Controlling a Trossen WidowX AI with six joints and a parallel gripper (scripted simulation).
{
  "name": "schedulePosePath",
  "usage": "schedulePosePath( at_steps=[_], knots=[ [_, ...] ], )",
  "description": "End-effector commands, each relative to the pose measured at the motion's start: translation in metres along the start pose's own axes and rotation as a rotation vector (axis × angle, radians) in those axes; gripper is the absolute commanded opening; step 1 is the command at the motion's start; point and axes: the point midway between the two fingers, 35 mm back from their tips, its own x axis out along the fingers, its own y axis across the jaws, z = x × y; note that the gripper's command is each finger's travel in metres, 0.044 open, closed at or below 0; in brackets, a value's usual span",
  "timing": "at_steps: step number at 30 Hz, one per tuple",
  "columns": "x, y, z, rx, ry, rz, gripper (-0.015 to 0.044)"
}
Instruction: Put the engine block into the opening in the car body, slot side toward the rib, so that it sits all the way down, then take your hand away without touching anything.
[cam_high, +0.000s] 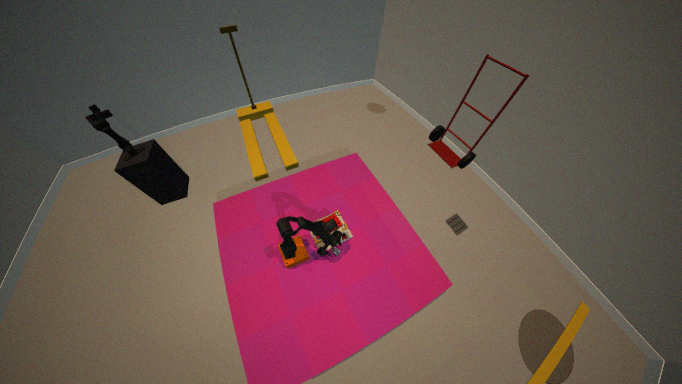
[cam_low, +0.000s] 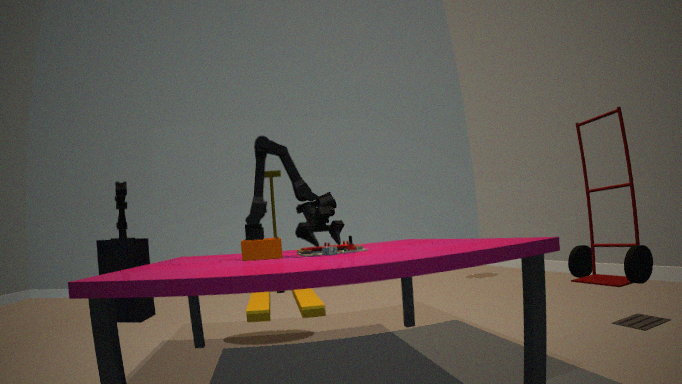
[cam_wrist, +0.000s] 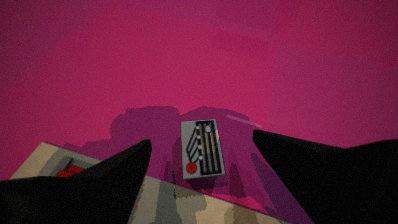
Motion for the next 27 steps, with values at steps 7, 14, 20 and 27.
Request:
schedulePosePath(
  at_steps=[7,14,20,27],
  knots=[
    [-0.0105,0.0009,-0.0004,0.000,0.000,0.004,0.0440],
    [-0.0105,0.0009,-0.0004,0.000,0.000,0.004,0.0440],
    [-0.0105,0.0009,-0.0004,0.000,0.000,0.004,0.0440],
    [-0.0096,0.0013,0.0000,-0.084,0.017,0.000,0.0440]
  ],
)
